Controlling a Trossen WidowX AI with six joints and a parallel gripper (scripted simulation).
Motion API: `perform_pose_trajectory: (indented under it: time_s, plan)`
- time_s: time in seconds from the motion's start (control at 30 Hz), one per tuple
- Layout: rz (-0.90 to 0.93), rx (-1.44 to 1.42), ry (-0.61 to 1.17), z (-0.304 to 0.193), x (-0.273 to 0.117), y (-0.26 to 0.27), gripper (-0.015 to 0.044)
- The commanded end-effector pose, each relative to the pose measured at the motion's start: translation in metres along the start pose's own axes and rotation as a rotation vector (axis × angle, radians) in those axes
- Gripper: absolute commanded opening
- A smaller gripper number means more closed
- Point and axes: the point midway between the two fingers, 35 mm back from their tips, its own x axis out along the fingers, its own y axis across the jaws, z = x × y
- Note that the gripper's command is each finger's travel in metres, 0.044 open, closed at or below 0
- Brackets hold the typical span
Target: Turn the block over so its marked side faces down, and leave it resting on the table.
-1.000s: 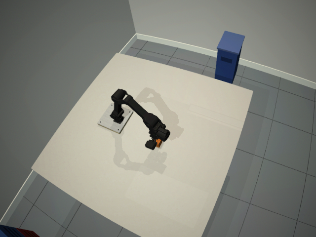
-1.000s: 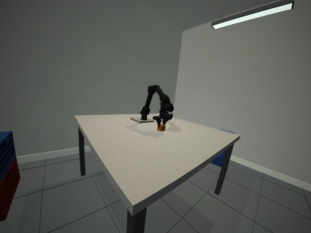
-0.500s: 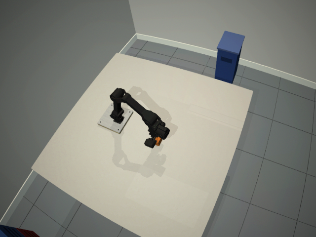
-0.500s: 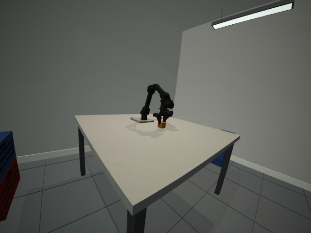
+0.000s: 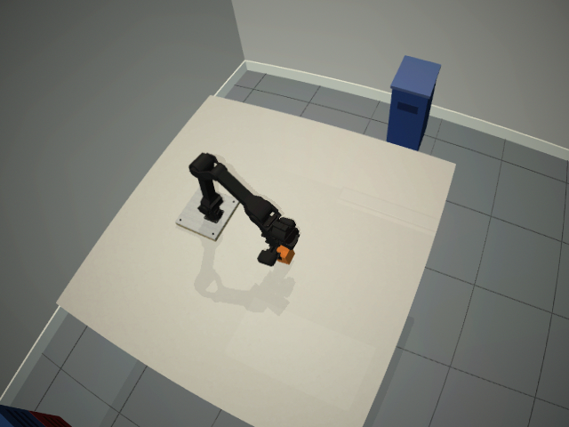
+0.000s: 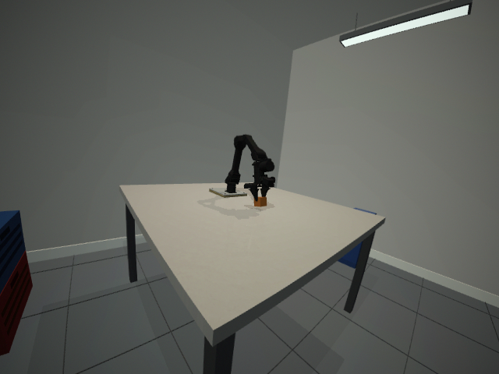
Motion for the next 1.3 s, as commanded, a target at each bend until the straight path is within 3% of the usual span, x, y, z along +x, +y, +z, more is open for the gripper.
perform_pose_trajectory:
  time_s: [0.0,0.47,0.7,1.27]
  plan:
    - [0.004,0.002,-0.072,0.001,-0.002,0.000,0.0000]
    - [0.001,-0.008,-0.289,-0.004,-0.004,0.000,0.0000]
    - [0.000,-0.009,-0.301,-0.004,-0.003,0.000,0.0000]
    - [0.003,0.001,-0.560,0.002,0.027,-0.003,0.0000]
